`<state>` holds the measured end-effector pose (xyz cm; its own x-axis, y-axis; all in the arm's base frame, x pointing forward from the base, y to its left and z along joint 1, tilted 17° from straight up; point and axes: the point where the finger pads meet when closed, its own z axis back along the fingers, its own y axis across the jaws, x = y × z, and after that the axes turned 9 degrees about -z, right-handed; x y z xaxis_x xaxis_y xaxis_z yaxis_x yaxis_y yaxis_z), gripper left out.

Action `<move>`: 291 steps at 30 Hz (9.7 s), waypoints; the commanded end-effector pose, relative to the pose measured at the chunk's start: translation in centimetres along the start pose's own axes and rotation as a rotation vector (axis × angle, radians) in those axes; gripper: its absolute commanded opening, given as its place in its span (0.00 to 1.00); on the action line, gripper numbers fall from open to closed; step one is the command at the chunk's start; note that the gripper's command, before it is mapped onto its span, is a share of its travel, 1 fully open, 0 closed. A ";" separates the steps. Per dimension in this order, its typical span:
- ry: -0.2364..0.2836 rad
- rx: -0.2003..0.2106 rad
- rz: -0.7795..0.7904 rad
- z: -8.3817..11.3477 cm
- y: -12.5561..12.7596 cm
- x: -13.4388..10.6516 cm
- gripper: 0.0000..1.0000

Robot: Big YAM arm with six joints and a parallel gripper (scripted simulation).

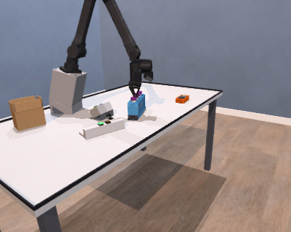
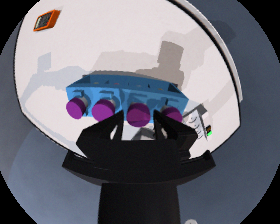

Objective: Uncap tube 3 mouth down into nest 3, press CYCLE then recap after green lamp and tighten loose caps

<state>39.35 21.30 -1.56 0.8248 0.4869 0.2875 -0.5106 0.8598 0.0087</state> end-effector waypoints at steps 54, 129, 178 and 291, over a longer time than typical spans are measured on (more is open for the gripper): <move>-0.026 0.009 0.085 0.6 0.4 1.6 0.00; -0.035 0.032 -1.195 6.0 0.0 2.0 0.49; -0.003 0.006 0.291 2.6 9.9 0.0 0.49; -0.021 0.014 -0.199 0.5 10.5 0.9 0.49</move>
<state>33.82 30.14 -1.56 0.9032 0.3257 0.2795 -0.3568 0.9318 0.0671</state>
